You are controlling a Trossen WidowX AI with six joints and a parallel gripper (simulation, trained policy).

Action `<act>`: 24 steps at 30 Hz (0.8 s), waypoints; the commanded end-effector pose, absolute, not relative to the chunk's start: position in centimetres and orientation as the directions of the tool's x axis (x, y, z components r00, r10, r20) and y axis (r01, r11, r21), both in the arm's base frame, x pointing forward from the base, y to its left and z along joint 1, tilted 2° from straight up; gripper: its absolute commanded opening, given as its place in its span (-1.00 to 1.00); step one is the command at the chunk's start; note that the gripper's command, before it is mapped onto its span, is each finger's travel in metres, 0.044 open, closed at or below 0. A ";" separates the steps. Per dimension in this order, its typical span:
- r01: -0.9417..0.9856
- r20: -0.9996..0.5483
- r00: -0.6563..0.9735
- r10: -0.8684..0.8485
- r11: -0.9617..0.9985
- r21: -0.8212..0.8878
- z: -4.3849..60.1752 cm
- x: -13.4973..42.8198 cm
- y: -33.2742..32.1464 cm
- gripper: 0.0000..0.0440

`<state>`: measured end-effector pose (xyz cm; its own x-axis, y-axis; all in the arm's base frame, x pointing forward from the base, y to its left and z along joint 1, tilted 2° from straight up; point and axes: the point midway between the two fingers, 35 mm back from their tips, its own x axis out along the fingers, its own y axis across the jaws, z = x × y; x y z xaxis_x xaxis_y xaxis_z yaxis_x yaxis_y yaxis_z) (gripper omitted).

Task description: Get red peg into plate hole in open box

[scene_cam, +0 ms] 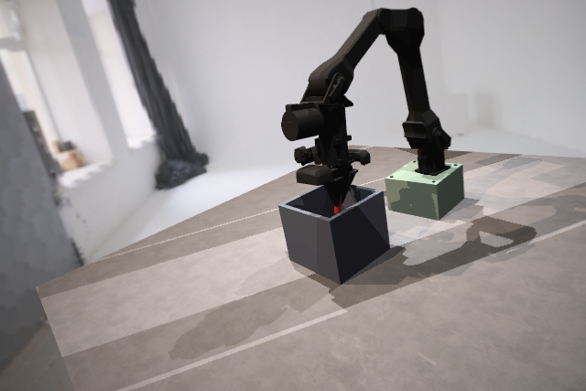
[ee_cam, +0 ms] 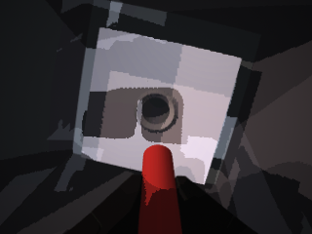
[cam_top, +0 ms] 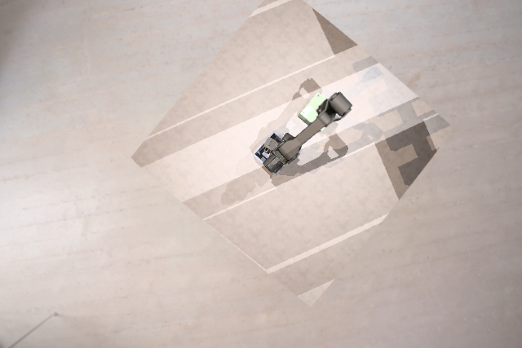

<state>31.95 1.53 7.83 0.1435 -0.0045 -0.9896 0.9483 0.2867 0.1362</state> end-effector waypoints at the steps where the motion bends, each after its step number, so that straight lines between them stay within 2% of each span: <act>1: 0.946 -0.991 0.136 0.002 0.298 0.130 6.9 32.3 1.3 -1.00; 18: 0.934 -0.994 0.107 -0.006 0.344 0.099 3.3 33.2 0.6 -0.99; 20: 0.932 -0.995 0.099 -0.010 0.350 0.090 3.1 33.3 0.5 -0.91; 24: 0.930 -0.997 0.079 -0.012 0.362 0.070 2.4 33.2 0.5 -0.62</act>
<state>33.14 0.58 3.00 0.0938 -0.0064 -0.9956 0.9337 0.3478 0.0857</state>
